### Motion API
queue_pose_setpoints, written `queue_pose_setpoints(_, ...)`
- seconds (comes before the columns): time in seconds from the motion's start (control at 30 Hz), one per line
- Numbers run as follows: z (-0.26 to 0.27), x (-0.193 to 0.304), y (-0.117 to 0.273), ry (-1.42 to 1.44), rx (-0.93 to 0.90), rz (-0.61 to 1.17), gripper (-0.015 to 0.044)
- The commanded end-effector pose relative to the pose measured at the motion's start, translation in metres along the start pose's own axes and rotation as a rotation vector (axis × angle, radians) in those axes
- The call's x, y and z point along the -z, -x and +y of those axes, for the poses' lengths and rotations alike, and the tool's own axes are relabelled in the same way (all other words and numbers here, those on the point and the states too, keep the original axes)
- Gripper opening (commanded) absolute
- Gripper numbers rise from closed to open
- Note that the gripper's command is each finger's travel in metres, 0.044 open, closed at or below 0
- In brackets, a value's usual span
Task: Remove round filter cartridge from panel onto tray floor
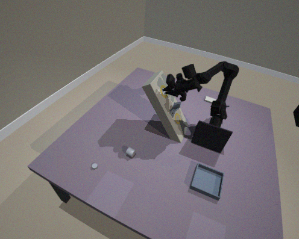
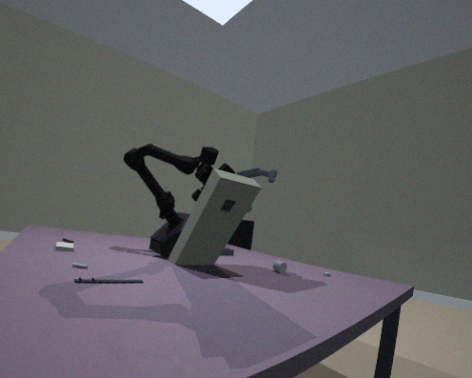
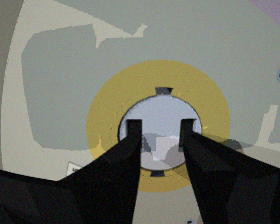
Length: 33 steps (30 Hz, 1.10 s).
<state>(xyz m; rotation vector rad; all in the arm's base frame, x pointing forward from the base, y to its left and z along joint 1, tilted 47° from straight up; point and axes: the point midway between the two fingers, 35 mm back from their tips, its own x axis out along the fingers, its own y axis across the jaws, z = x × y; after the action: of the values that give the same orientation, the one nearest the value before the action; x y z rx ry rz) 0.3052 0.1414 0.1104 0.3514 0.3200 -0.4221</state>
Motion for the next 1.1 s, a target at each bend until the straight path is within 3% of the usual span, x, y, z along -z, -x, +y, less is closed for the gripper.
queue_pose_setpoints(0.0, 0.0, 0.001, 0.0, 0.006, -0.001, 0.004, 0.0112)
queue_pose_setpoints(1.07, 0.0, 0.0, -0.013, 0.006, -0.001, 0.003, 0.0112)
